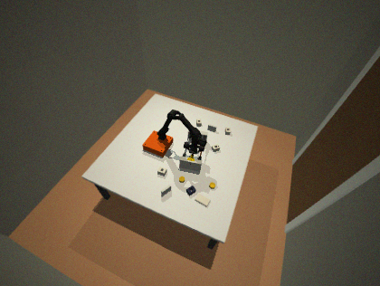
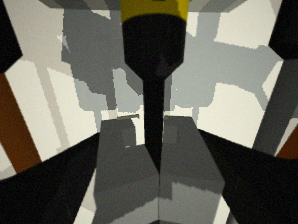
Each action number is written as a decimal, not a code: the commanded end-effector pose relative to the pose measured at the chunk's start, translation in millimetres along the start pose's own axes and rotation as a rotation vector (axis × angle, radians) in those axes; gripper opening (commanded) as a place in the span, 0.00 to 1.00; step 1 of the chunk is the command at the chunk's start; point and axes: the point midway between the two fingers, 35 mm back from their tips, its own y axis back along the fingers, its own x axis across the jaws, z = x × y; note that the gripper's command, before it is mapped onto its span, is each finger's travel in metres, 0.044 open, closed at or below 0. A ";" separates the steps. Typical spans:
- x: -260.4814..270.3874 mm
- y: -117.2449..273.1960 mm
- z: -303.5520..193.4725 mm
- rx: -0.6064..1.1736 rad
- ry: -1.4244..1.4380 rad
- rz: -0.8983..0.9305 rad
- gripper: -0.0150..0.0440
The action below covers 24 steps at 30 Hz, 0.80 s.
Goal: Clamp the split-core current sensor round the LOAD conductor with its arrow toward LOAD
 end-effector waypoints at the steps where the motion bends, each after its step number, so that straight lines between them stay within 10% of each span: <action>1: 0.3 0.5 0.1 0.000 0.000 0.001 0.80; 6: 0.3 0.5 0.1 0.000 0.000 0.001 0.74; 17: 0.3 0.5 0.1 0.000 0.000 0.001 0.25; 24: 0.3 0.5 0.1 0.000 0.000 0.001 0.25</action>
